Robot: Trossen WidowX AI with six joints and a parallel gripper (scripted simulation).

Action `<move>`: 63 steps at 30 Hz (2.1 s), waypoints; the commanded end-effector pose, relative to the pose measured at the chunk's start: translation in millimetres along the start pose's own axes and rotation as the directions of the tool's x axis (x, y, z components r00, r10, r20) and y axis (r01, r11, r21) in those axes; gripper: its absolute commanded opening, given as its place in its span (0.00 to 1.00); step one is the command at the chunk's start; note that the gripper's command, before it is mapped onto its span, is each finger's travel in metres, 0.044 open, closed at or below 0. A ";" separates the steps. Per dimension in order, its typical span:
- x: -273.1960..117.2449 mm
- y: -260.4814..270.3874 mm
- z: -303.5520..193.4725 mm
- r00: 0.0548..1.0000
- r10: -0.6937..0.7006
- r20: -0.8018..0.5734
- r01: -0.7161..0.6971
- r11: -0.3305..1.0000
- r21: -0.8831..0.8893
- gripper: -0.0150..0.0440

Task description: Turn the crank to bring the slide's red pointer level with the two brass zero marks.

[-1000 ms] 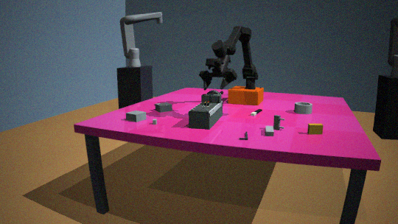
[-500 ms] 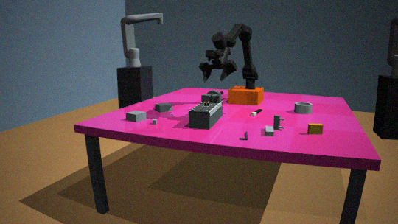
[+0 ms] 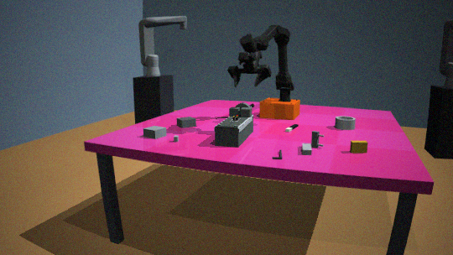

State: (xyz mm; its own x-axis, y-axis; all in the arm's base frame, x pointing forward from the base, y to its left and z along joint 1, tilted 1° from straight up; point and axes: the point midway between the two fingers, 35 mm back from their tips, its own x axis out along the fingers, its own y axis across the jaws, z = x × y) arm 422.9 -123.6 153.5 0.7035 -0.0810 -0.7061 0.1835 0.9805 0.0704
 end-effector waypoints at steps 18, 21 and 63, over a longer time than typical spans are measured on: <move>-20.8 -5.6 -64.5 0.997 0.079 0.012 -0.076 0.981 -0.176 1.00; -9.6 -6.6 -75.5 0.997 0.079 0.012 -0.076 0.981 -0.176 1.00; 43.3 -11.2 -128.0 0.997 0.079 0.011 -0.076 0.981 -0.176 1.00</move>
State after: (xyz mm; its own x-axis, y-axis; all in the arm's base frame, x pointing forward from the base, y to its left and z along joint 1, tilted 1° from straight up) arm 364.9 -116.4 37.7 0.7254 -0.0081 -0.6883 0.0111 0.9999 -0.0001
